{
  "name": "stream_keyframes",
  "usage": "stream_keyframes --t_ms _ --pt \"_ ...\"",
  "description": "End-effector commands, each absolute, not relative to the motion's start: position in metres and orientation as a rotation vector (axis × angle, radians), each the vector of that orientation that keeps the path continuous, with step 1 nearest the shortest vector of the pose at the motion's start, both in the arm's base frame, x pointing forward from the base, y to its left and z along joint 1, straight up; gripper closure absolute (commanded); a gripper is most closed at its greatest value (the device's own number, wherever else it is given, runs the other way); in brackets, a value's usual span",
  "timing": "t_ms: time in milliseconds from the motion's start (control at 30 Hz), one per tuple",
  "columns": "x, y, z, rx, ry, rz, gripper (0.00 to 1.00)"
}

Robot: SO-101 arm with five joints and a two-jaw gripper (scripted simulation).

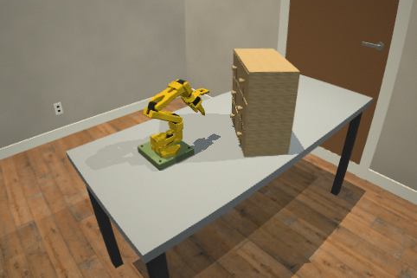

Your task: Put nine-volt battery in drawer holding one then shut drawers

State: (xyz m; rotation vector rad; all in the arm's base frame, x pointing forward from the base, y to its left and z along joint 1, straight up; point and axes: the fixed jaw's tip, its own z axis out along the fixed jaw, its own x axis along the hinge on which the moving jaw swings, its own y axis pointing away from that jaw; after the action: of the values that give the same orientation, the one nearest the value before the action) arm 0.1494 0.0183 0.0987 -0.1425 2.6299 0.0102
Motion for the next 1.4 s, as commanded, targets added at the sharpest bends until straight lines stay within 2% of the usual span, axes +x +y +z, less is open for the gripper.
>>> stream_keyframes --t_ms 0,200,833,1367 --pt "0.149 0.017 0.102 -0.137 2.617 0.005 0.79" --pt "0.149 0.017 0.102 -0.137 2.617 0.005 0.79" --pt "0.123 -0.042 0.082 0.509 3.097 -0.001 0.68" --pt "0.123 -0.042 0.082 0.517 3.101 0.001 0.60"
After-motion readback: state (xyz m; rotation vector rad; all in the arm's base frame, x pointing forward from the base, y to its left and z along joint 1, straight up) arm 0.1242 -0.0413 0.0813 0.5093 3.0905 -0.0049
